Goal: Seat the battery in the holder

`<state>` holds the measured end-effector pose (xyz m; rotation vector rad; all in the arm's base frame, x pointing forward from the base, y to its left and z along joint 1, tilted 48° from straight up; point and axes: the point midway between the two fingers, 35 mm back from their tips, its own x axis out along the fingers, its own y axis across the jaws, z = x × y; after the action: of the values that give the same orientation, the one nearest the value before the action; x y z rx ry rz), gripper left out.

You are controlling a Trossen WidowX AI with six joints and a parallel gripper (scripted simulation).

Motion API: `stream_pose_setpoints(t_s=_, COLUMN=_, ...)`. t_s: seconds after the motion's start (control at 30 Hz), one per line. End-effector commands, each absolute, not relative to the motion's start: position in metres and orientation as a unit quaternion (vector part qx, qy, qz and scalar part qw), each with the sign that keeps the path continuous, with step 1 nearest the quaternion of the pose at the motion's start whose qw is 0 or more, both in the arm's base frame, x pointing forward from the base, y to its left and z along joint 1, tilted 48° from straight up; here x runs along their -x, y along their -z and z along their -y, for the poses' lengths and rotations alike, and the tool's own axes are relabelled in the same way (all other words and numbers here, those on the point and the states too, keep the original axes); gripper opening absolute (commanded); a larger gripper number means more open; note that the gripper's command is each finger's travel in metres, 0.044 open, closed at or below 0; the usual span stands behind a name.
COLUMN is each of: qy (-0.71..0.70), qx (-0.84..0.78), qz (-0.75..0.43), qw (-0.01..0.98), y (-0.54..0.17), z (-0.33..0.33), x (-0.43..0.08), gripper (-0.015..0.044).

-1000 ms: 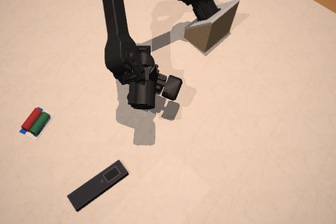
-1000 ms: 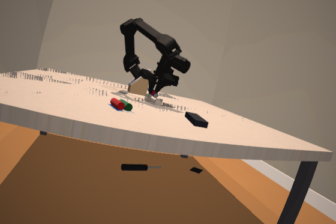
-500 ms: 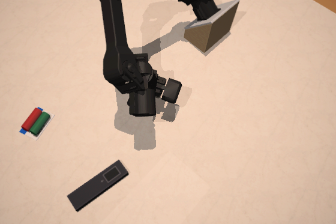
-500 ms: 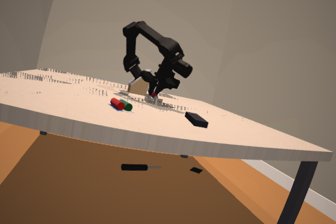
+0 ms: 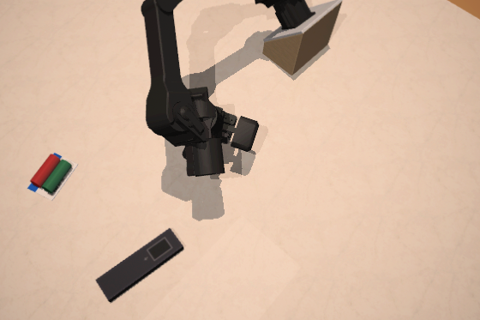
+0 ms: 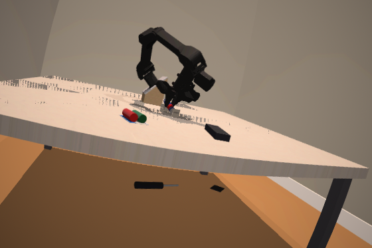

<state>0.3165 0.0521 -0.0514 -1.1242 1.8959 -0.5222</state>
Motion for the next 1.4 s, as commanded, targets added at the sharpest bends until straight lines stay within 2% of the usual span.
stream_pose_setpoints(t_s=0.0, qy=0.211, qx=0.447, qz=-0.763, qw=0.417, y=0.053, z=-0.051, x=-0.315, gripper=0.008)
stream_pose_setpoints(t_s=1.37, qy=0.222, qx=0.425, qz=-0.742, qw=0.469, y=0.06, z=-0.057, x=-0.335, gripper=0.008)
